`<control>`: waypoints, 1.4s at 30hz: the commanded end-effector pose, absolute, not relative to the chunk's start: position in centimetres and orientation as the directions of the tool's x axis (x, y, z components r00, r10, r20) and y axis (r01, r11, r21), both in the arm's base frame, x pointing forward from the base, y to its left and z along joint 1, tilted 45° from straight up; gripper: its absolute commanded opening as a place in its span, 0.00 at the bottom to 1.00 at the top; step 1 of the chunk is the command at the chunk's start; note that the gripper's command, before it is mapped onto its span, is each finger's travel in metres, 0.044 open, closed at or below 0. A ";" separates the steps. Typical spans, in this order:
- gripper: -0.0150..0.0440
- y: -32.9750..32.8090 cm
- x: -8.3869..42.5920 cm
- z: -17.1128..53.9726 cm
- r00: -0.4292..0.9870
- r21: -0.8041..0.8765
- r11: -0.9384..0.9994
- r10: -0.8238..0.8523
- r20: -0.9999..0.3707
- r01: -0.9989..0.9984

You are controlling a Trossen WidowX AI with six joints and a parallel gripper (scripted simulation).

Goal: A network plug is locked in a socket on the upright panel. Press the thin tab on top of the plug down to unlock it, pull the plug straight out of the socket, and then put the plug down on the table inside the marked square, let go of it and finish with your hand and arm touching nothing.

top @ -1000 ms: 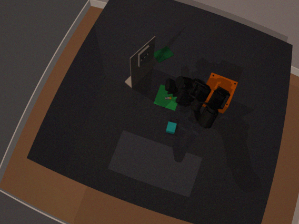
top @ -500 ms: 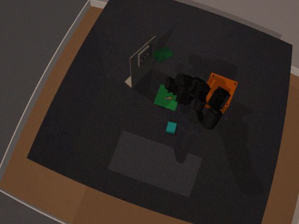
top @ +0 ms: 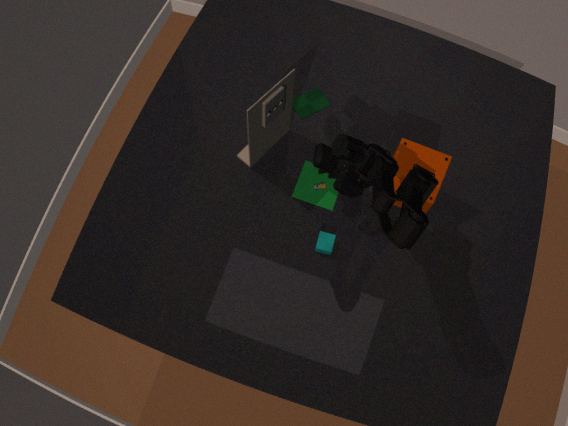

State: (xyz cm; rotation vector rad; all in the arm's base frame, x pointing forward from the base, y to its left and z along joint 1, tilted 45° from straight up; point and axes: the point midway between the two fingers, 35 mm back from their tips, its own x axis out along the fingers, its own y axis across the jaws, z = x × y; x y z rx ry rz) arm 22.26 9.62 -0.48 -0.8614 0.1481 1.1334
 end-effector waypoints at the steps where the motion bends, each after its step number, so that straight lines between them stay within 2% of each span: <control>1: 0.52 9.4 22.5 -0.1 0.454 -0.534 0.146 0.731 -0.509 -0.833; 42: 0.52 7.0 22.7 1.9 0.451 -0.532 0.143 0.731 -0.511 -0.835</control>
